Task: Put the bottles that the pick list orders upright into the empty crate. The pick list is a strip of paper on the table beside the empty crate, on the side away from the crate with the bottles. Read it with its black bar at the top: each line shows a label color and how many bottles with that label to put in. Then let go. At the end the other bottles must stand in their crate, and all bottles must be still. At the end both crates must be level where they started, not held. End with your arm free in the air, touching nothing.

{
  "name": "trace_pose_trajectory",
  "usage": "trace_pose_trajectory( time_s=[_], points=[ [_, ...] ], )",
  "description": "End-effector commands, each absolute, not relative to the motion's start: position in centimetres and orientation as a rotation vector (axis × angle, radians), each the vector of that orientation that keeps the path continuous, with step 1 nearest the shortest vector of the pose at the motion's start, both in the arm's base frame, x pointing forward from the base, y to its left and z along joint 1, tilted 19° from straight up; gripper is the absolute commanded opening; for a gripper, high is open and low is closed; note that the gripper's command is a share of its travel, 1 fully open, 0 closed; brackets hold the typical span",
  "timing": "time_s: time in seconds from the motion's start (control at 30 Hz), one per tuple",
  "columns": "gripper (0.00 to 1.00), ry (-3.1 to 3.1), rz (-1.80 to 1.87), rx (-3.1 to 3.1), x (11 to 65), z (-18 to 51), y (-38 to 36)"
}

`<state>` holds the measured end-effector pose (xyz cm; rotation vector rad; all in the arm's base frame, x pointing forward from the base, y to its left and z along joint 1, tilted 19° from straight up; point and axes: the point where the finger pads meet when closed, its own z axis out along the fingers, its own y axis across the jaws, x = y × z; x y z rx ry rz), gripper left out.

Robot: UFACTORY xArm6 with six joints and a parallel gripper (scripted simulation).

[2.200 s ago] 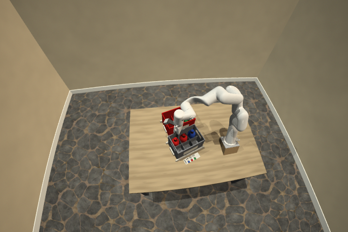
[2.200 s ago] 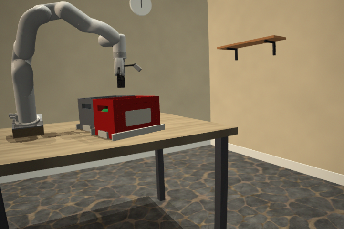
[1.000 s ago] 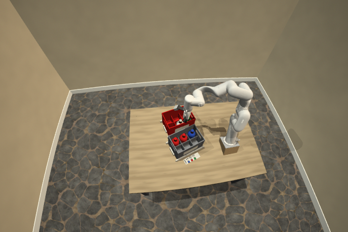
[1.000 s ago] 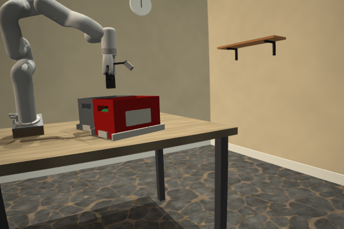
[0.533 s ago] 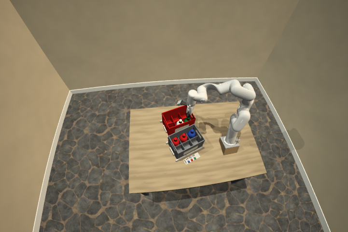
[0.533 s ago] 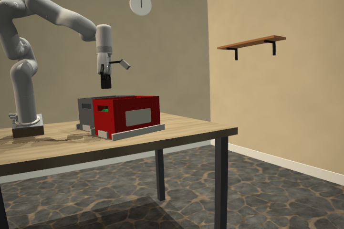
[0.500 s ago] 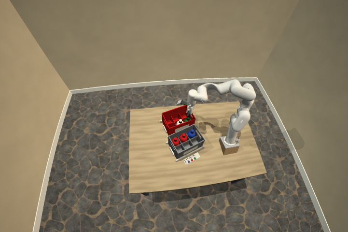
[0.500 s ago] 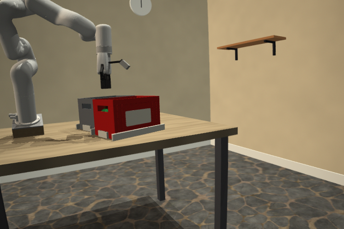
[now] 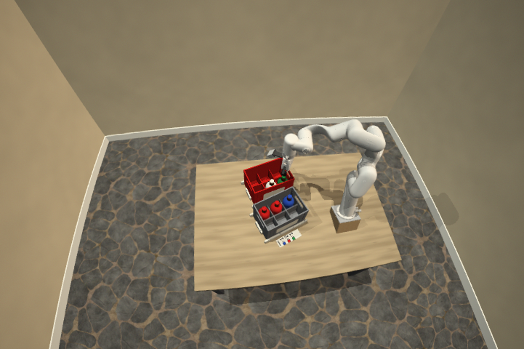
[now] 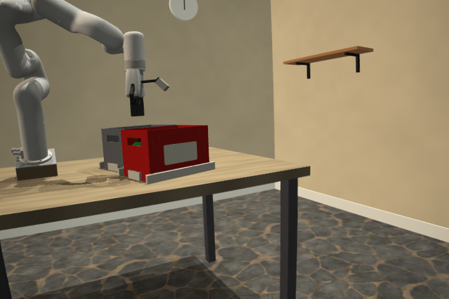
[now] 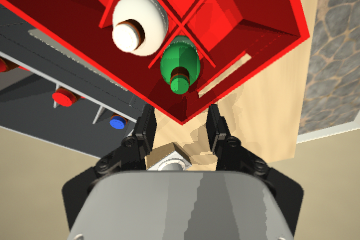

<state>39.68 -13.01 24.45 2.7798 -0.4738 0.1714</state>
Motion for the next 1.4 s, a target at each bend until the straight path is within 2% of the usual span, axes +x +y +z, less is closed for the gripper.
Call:
trace_pose_trajectory(
  time_s=[0.0,1.37],
  points=[
    [0.65,-0.474,0.176,2.779,39.8,24.1,-13.2],
    [0.65,-0.474,0.176,2.779,40.1,19.7,-14.7]
  ],
)
